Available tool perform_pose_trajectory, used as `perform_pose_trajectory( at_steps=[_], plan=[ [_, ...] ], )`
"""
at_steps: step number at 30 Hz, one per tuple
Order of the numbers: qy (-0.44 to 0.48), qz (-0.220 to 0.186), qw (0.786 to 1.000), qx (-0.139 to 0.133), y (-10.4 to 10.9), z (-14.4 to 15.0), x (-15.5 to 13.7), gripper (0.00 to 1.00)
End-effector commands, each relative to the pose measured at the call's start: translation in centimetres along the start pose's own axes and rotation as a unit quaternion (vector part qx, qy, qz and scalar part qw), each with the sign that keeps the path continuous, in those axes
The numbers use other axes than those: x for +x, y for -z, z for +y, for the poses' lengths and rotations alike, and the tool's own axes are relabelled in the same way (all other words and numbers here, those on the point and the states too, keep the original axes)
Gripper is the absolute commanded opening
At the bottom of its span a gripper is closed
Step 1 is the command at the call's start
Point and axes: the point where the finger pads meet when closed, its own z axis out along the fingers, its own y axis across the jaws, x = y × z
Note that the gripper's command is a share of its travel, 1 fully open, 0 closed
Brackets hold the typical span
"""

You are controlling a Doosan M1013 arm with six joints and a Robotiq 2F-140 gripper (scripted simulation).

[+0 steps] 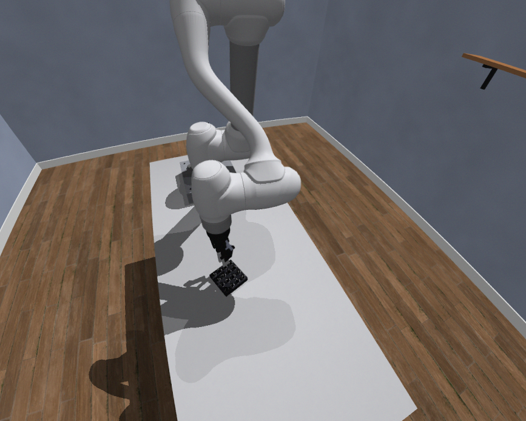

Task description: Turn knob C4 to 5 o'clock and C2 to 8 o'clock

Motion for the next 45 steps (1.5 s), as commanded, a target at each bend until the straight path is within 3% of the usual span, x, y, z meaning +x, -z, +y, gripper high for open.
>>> perform_pose_trajectory(
  at_steps=[1, 19, 45],
  plan=[
    [0.0, 0.0, 1.0, 0.0, -0.4, 0.0, 0.0, 0.12],
    [0.0, 0.0, 1.0, 0.0, -1.8, 0.0, 0.0, 0.12],
    [0.0, 0.0, 1.0, 0.0, -1.9, 0.0, 0.0, 0.12]
  ],
)
